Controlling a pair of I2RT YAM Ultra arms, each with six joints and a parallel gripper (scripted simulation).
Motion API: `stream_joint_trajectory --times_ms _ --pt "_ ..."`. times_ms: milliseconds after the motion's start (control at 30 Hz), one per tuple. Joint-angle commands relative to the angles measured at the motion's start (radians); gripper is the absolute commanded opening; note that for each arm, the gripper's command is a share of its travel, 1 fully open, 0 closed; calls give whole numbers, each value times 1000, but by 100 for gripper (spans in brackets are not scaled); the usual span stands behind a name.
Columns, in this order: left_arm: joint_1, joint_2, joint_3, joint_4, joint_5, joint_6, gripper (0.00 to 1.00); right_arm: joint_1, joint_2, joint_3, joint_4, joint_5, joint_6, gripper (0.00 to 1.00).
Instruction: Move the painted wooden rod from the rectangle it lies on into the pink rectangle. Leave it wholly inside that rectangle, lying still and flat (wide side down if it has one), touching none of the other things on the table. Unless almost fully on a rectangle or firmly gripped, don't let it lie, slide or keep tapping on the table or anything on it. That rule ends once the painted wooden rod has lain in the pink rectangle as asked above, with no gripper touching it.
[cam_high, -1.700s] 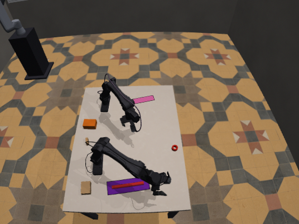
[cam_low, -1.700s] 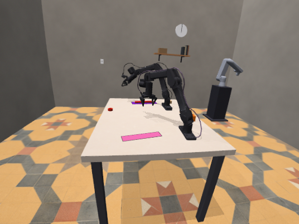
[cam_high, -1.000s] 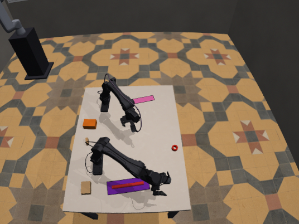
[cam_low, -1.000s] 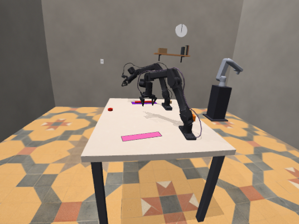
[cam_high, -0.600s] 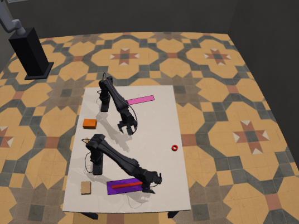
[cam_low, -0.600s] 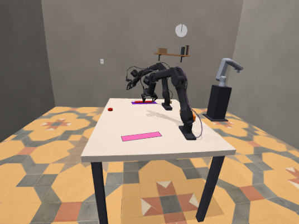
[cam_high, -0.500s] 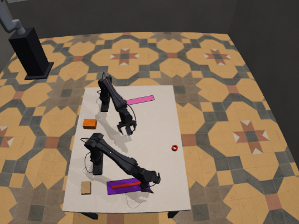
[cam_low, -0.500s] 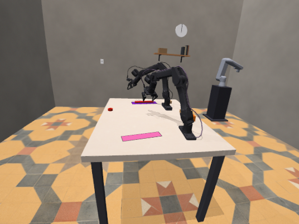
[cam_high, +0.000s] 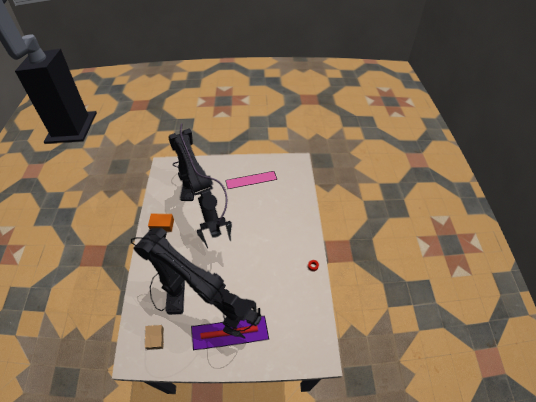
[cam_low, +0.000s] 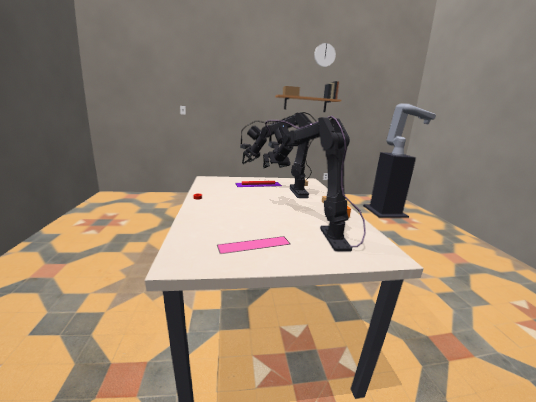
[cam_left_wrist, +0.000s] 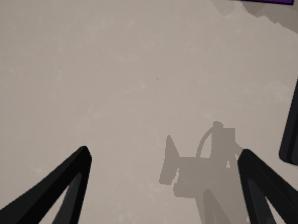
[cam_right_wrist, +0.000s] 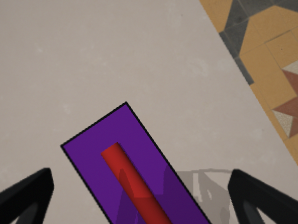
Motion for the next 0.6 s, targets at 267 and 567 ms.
stream_joint_trajectory --times_ms 267,567 --pt "-95 -175 -197 498 41 -117 100 -60 -235 -157 -189 2 82 100" --pt "-146 -219 -291 676 30 -150 100 -114 -359 -215 -279 -12 75 100"
